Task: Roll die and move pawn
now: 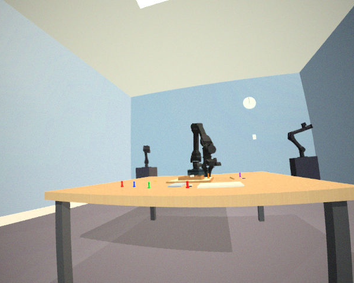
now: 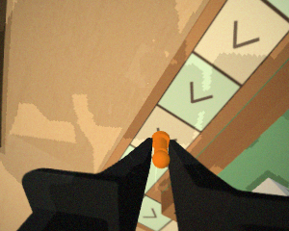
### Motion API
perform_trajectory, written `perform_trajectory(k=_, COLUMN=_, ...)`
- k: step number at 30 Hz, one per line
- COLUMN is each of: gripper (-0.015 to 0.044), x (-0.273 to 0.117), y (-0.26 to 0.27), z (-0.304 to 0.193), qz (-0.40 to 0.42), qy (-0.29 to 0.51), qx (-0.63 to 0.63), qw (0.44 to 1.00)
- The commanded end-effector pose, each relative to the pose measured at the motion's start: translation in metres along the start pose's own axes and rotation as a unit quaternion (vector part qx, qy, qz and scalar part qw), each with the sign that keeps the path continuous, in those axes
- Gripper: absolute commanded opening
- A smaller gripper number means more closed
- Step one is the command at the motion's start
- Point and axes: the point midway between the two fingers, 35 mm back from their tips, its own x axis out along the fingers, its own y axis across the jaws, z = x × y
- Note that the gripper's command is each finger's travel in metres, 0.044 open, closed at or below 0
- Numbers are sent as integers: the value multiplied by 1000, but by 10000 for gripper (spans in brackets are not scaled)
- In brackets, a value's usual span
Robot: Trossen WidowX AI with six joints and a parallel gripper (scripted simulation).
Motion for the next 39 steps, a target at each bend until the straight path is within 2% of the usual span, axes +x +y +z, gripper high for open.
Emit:
perform_trajectory(k=1, gripper=35, x=1, y=0, z=-1, qz=0, qy=1, qx=-3, qw=1000)
perform_trajectory(k=8, gripper=0, x=-3, y=0, z=0, qz=0, qy=1, qx=-3, qw=1000)
perform_trajectory(k=26, gripper=0, x=-125, y=0, z=0, qz=0, qy=0, qx=-3, qw=1000)
perform_trajectory(k=30, gripper=0, x=-124, y=0, z=-1, qz=0, qy=0, qx=-3, qw=1000)
perform_trajectory(k=39, gripper=0, x=-92, y=9, z=-14, qz=1, qy=1, qx=-3, qw=1000)
